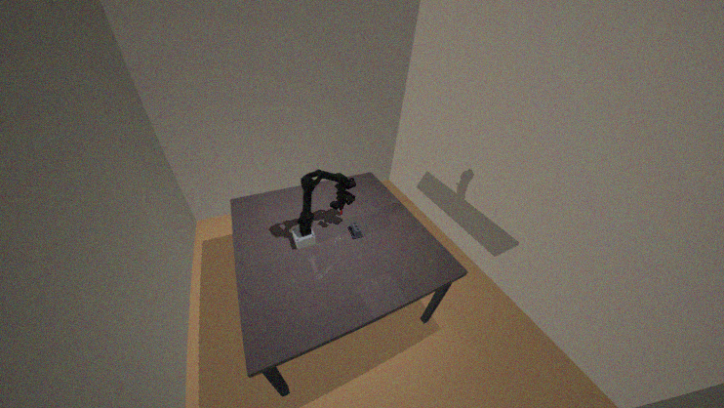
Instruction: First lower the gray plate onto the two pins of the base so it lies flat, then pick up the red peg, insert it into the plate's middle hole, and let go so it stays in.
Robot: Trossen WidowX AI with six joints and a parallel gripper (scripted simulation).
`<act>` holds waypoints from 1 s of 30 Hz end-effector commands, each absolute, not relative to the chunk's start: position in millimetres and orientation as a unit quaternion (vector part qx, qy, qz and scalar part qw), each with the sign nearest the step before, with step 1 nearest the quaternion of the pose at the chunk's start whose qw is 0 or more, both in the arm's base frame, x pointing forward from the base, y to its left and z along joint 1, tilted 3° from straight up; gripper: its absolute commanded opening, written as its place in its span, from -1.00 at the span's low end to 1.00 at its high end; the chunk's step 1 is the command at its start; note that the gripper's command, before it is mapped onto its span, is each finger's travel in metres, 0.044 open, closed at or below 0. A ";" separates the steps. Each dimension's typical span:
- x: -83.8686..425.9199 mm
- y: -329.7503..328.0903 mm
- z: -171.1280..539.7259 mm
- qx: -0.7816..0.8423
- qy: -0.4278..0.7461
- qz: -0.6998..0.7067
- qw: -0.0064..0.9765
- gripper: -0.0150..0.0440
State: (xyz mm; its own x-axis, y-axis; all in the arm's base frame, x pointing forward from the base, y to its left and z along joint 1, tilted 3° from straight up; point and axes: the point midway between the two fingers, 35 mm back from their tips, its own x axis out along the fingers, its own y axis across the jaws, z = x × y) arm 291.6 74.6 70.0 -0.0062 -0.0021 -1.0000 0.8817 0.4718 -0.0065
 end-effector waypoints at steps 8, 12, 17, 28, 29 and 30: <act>308.6 44.4 67.3 0.357 0.608 -0.370 0.605 -0.49; 314.3 33.8 67.5 0.357 0.608 -0.370 0.605 -0.49; 320.9 19.7 67.7 0.357 0.608 -0.370 0.605 -0.49; 332.9 -13.1 67.7 0.356 0.609 -0.370 0.604 -0.49; 333.8 -16.1 67.7 0.356 0.609 -0.370 0.604 -0.49; 334.7 -19.2 67.6 0.356 0.609 -0.370 0.604 -0.49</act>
